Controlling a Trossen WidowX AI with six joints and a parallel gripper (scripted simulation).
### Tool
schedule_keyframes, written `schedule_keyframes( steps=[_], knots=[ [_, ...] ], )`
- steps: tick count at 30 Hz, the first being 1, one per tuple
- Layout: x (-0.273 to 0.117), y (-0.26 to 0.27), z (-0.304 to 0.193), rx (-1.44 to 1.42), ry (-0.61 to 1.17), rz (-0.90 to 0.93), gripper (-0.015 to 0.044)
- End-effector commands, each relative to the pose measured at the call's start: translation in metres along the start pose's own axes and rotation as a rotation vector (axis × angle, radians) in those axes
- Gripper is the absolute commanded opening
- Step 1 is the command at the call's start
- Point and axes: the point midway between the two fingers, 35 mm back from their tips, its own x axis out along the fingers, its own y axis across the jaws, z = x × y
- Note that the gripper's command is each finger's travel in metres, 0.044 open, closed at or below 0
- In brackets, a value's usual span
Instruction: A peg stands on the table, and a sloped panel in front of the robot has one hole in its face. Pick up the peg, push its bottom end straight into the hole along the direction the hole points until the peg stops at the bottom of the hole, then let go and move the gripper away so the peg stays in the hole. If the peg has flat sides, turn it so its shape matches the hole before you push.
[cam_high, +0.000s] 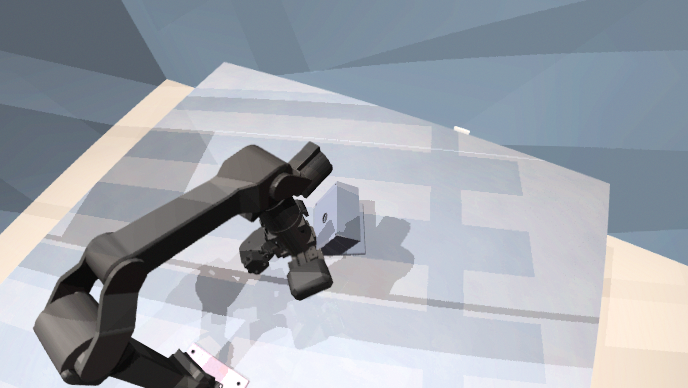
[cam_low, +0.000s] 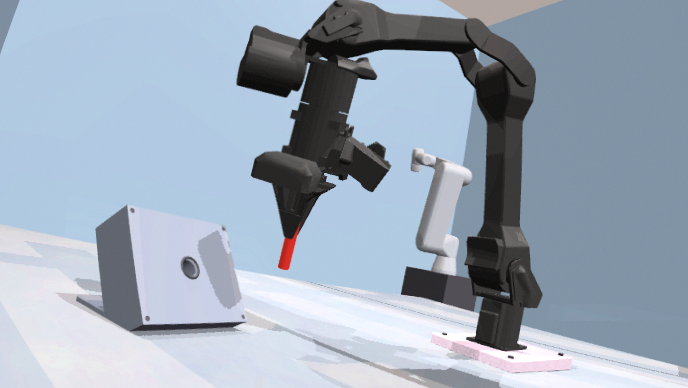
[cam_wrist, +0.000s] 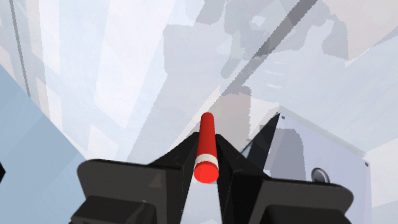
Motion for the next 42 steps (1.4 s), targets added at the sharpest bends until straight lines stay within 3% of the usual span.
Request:
schedule_keyframes(
  steps=[1, 42],
  knots=[
    [0.001, -0.004, 0.000, 0.000, 0.013, 0.016, 0.0000],
    [-0.007, -0.043, 0.007, -0.021, 0.182, 0.139, 0.0000]
  ],
)
